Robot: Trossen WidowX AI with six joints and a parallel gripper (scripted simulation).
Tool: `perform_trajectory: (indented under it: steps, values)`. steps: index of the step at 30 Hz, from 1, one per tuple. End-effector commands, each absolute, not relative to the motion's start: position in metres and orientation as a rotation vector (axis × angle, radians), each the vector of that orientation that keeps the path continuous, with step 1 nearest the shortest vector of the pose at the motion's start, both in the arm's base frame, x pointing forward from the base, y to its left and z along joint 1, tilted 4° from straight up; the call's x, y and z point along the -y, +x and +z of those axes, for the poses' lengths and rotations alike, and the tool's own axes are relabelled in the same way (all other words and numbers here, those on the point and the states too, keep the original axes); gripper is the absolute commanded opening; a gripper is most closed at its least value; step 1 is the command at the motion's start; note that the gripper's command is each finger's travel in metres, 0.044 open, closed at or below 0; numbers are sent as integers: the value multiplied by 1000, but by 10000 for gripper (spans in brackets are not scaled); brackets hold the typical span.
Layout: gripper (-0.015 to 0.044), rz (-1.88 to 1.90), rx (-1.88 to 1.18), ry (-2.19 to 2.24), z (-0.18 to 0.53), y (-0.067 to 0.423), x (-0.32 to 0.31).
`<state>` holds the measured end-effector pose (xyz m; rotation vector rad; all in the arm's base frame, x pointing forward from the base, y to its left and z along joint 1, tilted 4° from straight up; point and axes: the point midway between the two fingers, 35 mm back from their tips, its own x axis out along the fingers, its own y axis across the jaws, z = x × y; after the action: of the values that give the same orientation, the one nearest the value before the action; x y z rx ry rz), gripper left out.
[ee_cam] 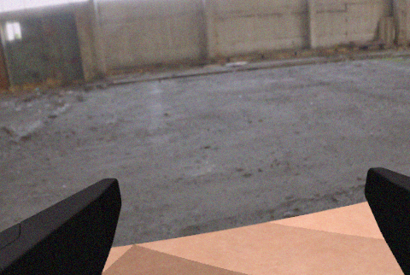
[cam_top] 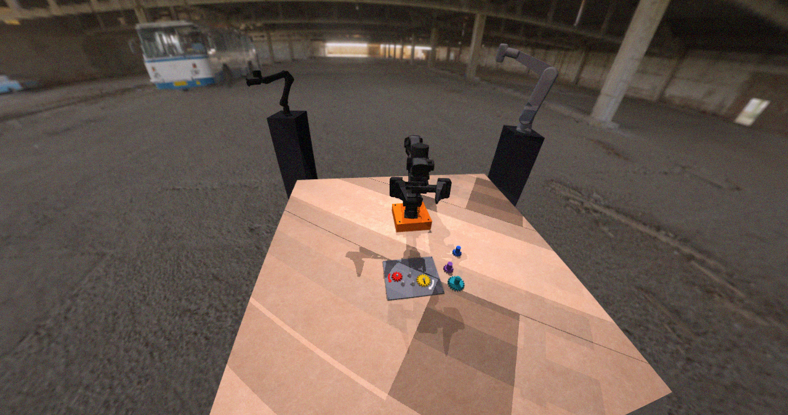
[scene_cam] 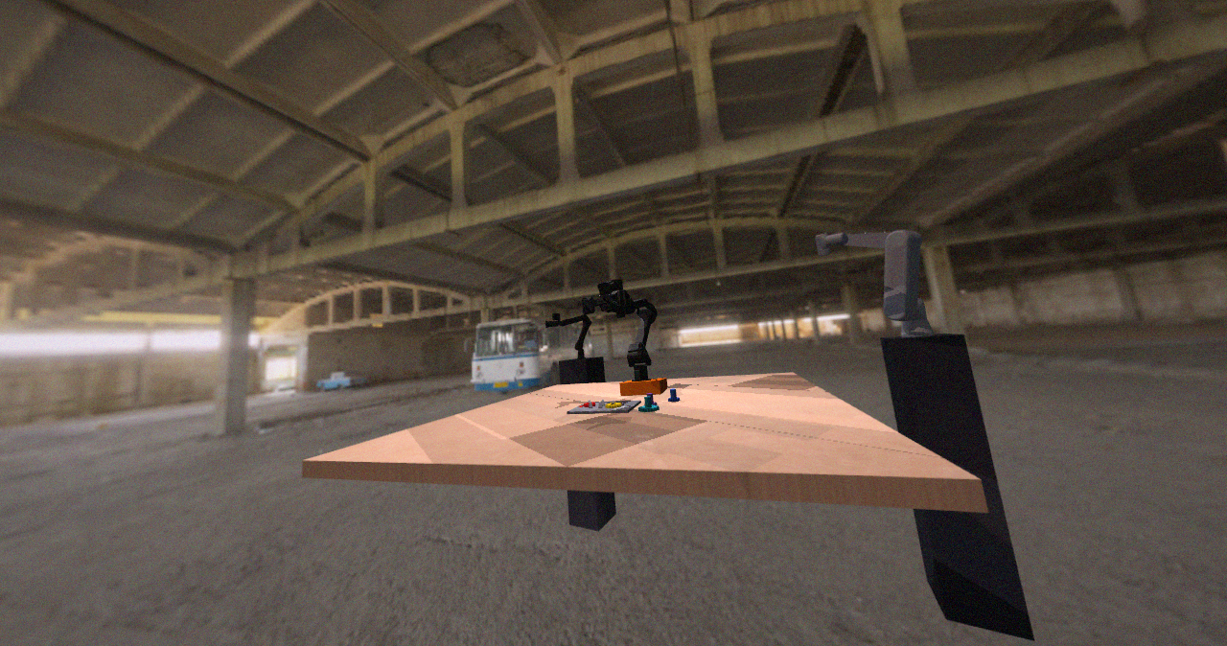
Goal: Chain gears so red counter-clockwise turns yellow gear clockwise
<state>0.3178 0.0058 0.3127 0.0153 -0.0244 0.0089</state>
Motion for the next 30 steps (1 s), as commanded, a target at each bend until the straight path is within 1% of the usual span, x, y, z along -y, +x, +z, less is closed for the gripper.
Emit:
perform_trajectory:
  steps: [1, 2, 7, 12, 16, 23, 27, 30]
  values:
    - [426, 14, 14, 10, 311, 319, -7]
    - [440, 29, -16, -8, 305, 322, -12]
    - [440, 205, -301, -199, 244, 339, -63]
    - [440, 439, -578, -439, 180, 331, -118]
    - [440, 654, -777, -654, 132, 307, -155]
    - [440, 1075, -1075, -1056, 65, 239, -195]
    - [440, 1283, -1196, -1240, 45, 195, -206]
    - [440, 1301, -1206, -1256, 44, 190, -207]
